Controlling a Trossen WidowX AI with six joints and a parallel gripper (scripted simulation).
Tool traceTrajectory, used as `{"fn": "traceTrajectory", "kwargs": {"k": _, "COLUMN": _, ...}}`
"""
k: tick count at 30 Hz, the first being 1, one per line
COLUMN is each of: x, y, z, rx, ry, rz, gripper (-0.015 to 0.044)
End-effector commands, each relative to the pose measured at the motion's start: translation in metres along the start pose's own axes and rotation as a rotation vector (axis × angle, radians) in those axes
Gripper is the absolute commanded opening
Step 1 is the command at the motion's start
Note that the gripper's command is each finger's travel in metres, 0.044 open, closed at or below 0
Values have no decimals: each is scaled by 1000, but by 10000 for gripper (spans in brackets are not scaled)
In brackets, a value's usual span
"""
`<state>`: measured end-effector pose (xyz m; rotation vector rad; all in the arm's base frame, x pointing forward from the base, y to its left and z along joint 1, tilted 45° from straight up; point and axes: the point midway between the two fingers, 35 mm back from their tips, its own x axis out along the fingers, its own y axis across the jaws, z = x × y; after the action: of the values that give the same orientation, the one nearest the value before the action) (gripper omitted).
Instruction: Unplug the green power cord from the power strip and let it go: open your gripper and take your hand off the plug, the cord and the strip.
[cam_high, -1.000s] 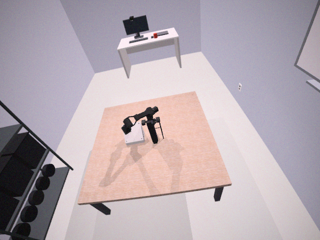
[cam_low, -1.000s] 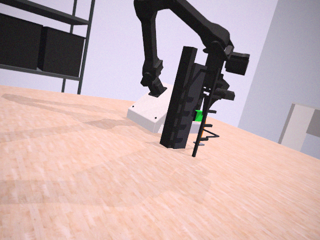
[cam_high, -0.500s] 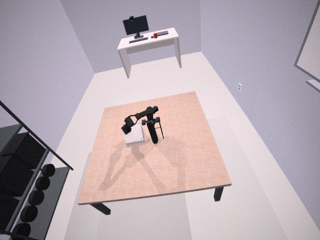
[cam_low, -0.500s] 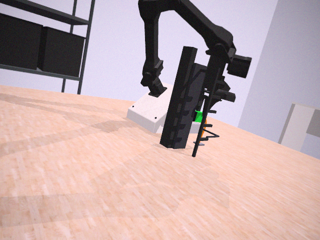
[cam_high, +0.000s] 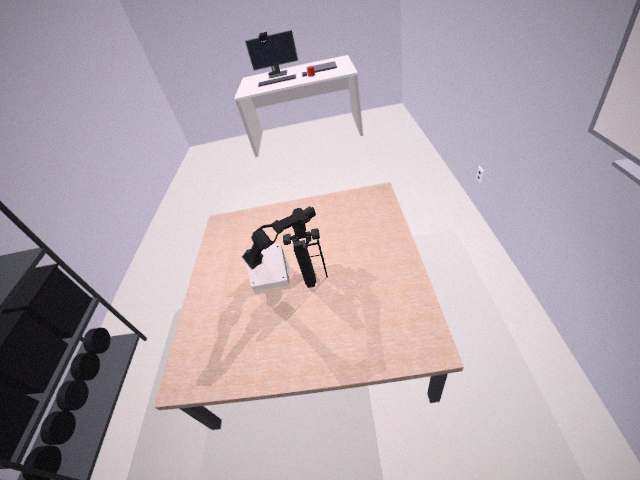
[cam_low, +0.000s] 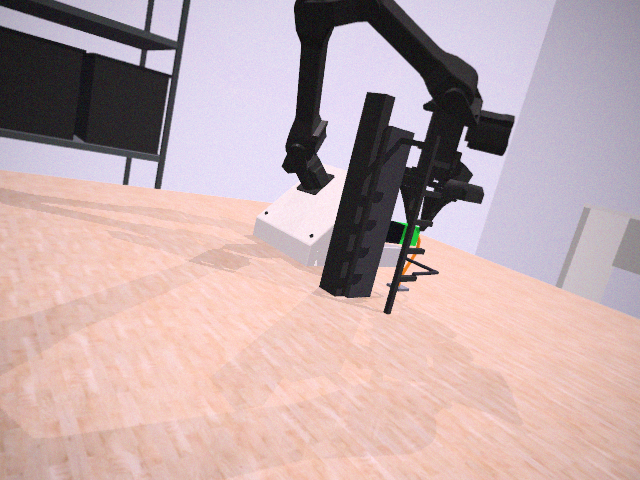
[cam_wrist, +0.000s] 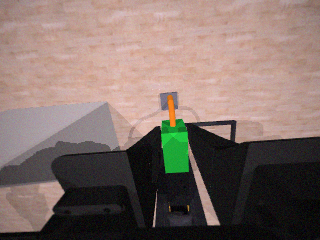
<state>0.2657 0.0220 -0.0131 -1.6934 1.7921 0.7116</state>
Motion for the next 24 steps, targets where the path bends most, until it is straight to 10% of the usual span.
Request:
{"fn": "traceTrajectory", "kwargs": {"k": 1, "x": -6, "y": -1, "z": 13, "rx": -6, "ry": -9, "rz": -13, "gripper": 0}}
{"fn": "traceTrajectory", "kwargs": {"k": 20, "x": -7, "y": 0, "z": 29, "rx": -8, "ry": -7, "rz": -14, "gripper": 440}}
{"fn": "traceTrajectory", "kwargs": {"k": 24, "x": -15, "y": 2, "z": 67, "rx": -7, "ry": -8, "rz": -14, "gripper": 440}}
